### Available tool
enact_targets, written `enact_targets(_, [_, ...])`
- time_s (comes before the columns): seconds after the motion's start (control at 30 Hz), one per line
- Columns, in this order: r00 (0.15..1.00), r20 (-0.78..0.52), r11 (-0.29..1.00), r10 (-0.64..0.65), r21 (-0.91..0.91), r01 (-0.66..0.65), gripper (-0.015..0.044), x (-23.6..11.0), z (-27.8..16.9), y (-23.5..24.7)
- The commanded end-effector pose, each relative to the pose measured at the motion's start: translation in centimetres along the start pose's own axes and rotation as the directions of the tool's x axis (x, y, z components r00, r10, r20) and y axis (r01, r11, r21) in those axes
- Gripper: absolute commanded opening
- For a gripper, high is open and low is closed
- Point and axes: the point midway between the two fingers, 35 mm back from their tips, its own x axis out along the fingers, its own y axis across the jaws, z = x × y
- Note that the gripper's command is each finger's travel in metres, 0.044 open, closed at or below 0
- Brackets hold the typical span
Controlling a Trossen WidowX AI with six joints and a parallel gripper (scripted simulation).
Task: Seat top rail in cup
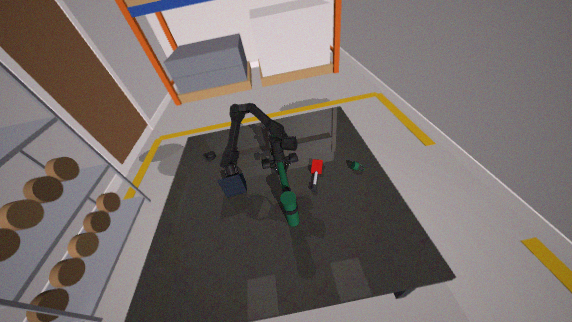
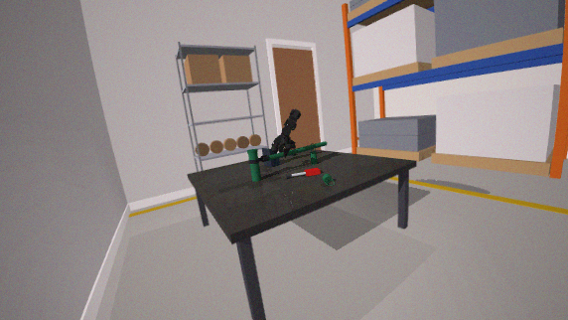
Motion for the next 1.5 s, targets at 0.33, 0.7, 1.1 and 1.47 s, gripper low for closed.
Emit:
enact_targets(0.33, [1.0,-0.017,1.0,-0.007,-0.001,0.007,0.0,-0.4,-0.9,-0.1])
enact_targets(0.7, [1.0,0.007,1.0,0.002,-0.001,-0.002,0.0,0.0,0.0,0.0])
enact_targets(1.1, [1.0,0.006,1.0,0.002,-0.001,-0.002,0.0,-0.2,-0.8,-0.1])
enact_targets(1.47, [1.0,0.005,1.0,0.002,-0.001,-0.002,0.0,-0.8,-1.5,-0.5])
